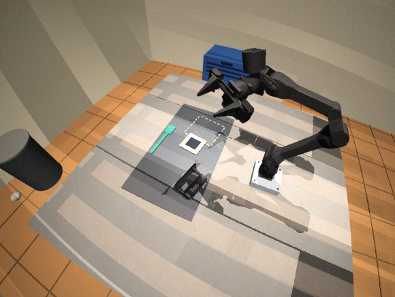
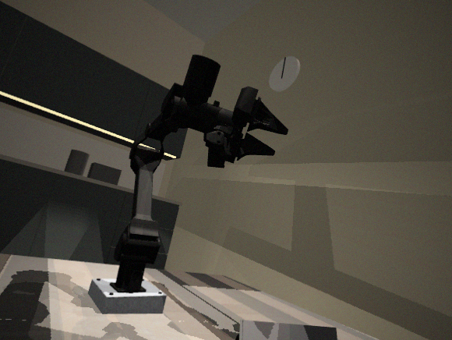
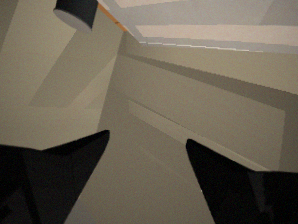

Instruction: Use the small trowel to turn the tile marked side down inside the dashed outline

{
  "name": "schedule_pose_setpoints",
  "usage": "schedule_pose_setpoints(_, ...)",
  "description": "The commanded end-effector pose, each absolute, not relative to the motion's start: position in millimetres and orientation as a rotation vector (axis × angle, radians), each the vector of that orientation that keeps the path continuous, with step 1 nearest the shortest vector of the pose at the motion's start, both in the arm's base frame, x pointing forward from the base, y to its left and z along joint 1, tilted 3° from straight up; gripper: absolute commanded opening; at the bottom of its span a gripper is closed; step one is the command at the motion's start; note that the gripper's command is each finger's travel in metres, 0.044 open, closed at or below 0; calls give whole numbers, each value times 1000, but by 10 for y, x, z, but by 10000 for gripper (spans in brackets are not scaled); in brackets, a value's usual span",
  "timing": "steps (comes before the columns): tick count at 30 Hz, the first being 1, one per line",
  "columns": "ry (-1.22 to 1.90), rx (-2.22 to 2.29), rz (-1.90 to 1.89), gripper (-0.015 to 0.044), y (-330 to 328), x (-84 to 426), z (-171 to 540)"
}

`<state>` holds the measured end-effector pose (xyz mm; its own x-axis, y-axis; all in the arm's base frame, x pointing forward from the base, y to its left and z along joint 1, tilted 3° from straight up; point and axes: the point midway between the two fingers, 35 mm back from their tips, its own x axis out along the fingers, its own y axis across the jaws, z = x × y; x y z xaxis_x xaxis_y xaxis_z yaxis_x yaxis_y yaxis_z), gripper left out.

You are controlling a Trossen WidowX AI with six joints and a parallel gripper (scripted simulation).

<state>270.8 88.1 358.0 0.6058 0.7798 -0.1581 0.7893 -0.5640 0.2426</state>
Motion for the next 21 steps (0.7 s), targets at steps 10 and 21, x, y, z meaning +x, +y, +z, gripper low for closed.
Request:
schedule_pose_setpoints(10, 1195, 2354, 21, 138, 886, 2817, 3478)
schedule_pose_setpoints(21, 1102, 2085, 95, 100, 893, 2949, 3333)
